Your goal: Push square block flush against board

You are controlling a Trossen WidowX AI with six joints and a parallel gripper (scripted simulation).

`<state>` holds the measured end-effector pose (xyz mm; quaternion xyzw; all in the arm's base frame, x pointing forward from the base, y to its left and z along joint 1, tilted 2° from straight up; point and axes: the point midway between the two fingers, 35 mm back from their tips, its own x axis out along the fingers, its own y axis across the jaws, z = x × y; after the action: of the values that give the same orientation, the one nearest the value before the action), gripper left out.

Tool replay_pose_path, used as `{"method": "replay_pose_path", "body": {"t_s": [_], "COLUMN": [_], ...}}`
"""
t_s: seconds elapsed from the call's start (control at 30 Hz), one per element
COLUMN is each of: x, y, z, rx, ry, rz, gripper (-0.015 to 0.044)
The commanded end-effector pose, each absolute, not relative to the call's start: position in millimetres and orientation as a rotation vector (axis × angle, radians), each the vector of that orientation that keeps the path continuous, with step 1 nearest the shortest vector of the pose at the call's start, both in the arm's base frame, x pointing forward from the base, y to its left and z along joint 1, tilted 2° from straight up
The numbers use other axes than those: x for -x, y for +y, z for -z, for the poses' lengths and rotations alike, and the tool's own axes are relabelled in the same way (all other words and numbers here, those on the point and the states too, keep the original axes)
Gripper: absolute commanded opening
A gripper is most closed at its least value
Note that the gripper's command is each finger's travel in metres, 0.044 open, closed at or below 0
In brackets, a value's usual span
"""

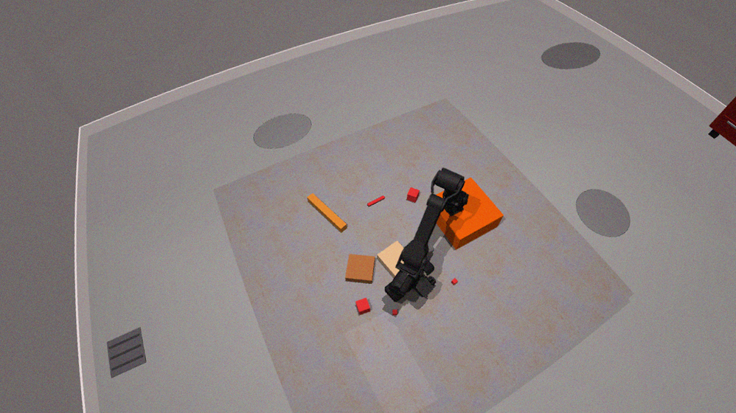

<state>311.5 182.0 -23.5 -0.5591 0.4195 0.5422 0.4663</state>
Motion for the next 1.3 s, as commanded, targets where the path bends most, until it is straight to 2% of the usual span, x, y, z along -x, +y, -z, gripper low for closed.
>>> {"method": "replay_pose_path", "body": {"t_s": [0.0, 1.27], "x": [-312.4, -319.3], "y": [175.6, 149.9], "z": [24.8, 25.2], "rx": [1.375, 1.377], "ry": [1.038, 1.04], "rz": [-1.329, -1.328], "gripper": [0.0, 0.0]}}
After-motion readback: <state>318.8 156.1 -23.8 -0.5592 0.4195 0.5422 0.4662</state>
